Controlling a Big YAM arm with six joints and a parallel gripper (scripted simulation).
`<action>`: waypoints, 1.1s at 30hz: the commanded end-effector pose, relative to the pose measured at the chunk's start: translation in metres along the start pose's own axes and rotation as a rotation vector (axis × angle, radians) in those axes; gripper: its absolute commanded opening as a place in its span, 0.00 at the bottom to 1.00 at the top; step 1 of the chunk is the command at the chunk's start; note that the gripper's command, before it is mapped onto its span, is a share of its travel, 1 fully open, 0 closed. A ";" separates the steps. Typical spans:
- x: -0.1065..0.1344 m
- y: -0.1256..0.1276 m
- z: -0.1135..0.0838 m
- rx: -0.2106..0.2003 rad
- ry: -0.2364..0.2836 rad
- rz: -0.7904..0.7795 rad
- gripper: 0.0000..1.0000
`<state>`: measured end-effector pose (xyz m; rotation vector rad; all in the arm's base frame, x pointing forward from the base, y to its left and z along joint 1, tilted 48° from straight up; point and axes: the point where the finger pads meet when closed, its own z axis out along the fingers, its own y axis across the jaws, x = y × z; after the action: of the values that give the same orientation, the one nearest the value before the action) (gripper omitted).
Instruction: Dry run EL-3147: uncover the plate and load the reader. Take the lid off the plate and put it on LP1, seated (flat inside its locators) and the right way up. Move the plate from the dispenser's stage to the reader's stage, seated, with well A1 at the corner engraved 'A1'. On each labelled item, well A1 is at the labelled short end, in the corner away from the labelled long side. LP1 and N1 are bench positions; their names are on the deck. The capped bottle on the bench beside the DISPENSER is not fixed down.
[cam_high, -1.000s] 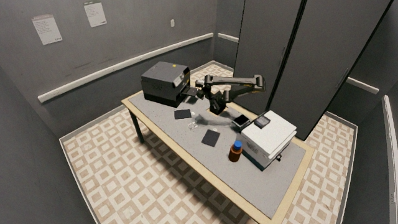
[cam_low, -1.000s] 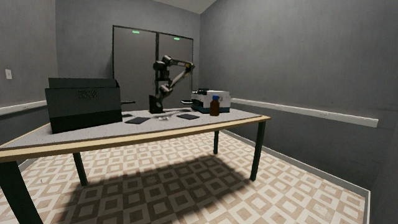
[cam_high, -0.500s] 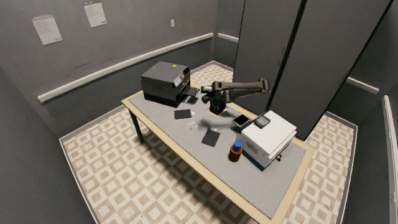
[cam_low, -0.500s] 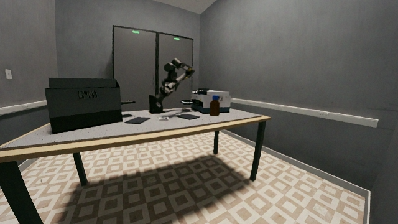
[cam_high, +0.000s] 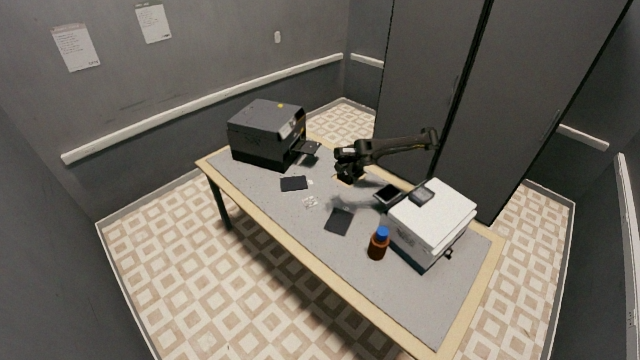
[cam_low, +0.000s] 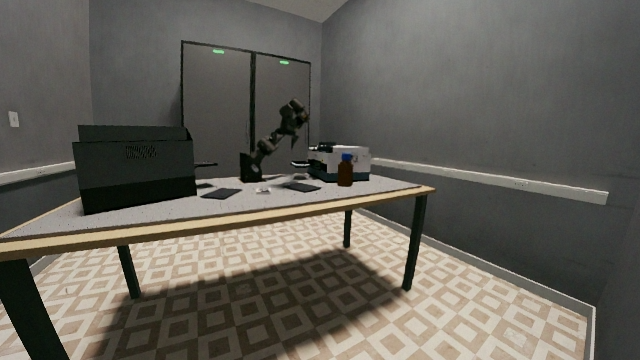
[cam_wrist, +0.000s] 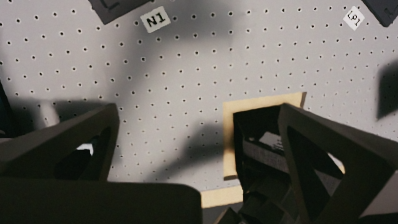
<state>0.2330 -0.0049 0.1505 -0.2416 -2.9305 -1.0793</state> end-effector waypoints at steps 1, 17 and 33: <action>0.004 0.012 0.002 0.007 -0.001 0.062 1.00; 0.026 0.061 0.008 0.001 -0.003 0.105 1.00; 0.058 0.106 0.011 -0.025 -0.015 0.125 1.00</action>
<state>0.1946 0.0864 0.2107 -0.3750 -2.8933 -1.1081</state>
